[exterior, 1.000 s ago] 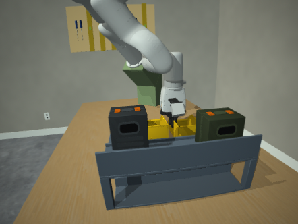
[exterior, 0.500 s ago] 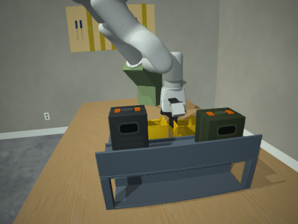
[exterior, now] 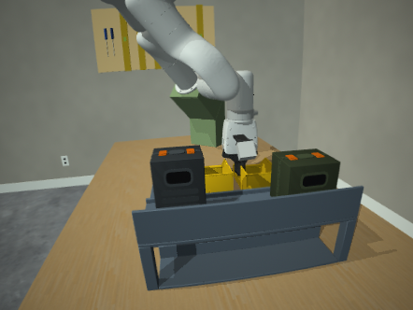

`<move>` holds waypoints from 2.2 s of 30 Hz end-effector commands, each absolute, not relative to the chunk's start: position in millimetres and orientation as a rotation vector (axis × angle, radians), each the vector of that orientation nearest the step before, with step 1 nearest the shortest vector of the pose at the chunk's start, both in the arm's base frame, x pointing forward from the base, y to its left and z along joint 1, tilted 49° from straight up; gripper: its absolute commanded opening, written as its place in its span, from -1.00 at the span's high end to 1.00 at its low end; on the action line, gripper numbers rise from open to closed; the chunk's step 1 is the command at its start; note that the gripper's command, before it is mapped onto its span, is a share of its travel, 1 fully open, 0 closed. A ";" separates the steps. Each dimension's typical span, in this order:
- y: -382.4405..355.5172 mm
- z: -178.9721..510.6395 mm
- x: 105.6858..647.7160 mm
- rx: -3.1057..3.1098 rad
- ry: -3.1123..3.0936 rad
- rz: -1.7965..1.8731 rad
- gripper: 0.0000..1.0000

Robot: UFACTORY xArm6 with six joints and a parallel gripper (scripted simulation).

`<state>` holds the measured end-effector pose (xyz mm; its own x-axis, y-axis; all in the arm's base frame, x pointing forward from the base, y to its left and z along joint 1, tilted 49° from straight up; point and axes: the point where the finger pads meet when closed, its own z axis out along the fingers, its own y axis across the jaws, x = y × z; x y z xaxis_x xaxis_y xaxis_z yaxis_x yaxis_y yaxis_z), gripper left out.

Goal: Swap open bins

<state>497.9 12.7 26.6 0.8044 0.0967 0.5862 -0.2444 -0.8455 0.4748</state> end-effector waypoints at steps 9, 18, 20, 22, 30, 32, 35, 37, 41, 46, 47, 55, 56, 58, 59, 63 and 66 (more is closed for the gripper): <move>25.4 41.9 486.2 2.445 -0.108 0.836 1.00; 36.7 56.0 474.5 2.445 -0.108 0.836 1.00; 39.9 60.1 471.2 2.445 -0.108 0.836 1.00; 43.0 63.9 468.0 2.445 -0.108 0.836 1.00; 52.6 76.0 458.0 2.445 -0.108 0.836 1.00; 52.6 76.0 458.0 2.445 -0.108 0.836 1.00; 54.8 78.8 455.7 2.445 -0.108 0.836 1.00; 55.8 80.1 454.6 2.445 -0.108 0.836 1.00; 56.9 81.4 453.5 2.445 -0.108 0.836 1.00; 57.0 81.6 453.3 2.445 -0.108 0.836 1.00; 57.0 81.6 453.3 2.445 -0.108 0.836 1.00; 57.0 81.6 453.3 2.445 -0.108 0.836 1.00; 57.0 81.6 453.3 2.445 -0.108 0.836 1.00; 56.9 81.6 453.3 2.445 -0.108 0.836 1.00; 56.6 81.8 453.2 2.445 -0.108 0.836 1.00; 52.2 83.9 451.5 2.445 -0.108 0.836 1.00; 50.0 85.0 450.6 2.445 -0.108 0.836 1.00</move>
